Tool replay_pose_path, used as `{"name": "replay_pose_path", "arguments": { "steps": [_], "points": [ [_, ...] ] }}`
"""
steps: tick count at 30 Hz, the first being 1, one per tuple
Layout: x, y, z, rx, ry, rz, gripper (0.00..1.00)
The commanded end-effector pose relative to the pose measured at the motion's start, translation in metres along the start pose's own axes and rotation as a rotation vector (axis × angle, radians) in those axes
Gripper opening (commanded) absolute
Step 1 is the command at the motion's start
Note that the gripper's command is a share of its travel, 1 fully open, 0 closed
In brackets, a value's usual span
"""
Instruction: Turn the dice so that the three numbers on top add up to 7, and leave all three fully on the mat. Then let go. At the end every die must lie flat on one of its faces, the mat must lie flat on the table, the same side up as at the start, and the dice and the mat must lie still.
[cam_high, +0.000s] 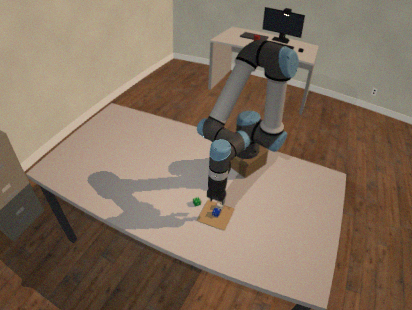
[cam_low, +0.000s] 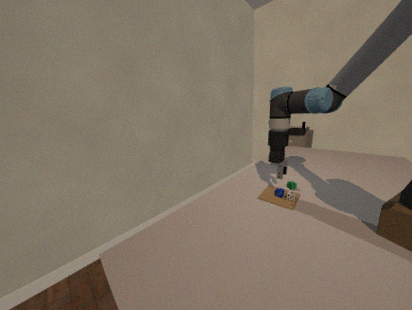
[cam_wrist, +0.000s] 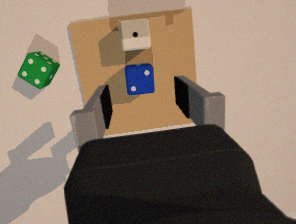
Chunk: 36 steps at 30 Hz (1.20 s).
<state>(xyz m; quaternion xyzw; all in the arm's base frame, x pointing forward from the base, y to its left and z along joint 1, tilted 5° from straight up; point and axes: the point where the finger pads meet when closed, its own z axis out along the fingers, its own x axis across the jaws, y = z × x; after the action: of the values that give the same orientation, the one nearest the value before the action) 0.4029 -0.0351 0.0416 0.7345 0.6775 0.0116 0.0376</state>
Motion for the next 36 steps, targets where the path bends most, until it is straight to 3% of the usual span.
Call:
{"name": "replay_pose_path", "arguments": {
  "steps": [1,14,28,36],
  "points": [
    [-0.004,0.0,0.0,-0.001,0.0,-0.026,1.0],
    [-0.037,-0.007,0.002,-0.001,0.0,-0.274,1.0],
    [-0.093,-0.019,0.005,-0.001,-0.001,-0.718,1.0],
    [-0.105,-0.022,0.006,-0.001,-0.001,-0.824,1.0]
  ]
}}
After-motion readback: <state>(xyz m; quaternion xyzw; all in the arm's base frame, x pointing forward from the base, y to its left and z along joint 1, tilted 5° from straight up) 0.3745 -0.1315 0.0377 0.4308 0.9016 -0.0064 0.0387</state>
